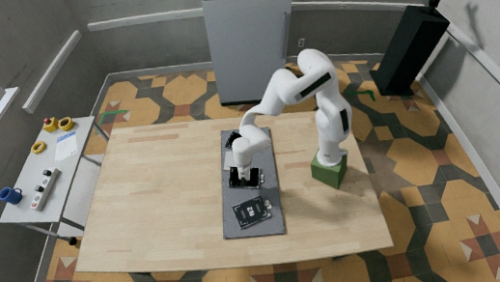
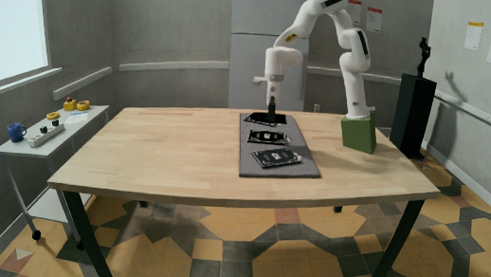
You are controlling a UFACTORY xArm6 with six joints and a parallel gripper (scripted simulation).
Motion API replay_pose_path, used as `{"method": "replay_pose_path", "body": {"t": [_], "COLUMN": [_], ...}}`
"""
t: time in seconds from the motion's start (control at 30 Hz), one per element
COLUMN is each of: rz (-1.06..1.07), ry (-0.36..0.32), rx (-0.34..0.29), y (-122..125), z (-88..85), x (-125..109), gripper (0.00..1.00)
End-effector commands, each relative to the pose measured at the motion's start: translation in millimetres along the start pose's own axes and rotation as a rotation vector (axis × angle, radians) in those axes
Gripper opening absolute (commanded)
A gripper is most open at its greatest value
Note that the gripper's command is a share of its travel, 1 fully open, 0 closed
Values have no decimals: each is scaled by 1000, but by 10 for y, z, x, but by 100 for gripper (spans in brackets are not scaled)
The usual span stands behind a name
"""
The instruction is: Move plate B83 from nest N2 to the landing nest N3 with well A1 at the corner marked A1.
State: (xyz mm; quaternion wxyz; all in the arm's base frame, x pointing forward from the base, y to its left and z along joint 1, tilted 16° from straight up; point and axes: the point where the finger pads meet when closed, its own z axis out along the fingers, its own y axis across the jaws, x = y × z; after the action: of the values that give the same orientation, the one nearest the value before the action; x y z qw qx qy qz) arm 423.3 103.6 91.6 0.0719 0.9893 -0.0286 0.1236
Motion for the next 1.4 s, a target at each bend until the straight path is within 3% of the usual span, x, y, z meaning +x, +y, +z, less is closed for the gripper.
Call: {"method": "replay_pose_path", "body": {"t": [0.0,0.27,1.03,1.37], "rz": [0,0,0,0], "ry": [3,3,3,3], "rx": [3,3,3,3], "y": [142,512,513,513], "z": [-14,-13,4,170], "x": [53,142,142,142], "gripper": [0,0,0,0]}}
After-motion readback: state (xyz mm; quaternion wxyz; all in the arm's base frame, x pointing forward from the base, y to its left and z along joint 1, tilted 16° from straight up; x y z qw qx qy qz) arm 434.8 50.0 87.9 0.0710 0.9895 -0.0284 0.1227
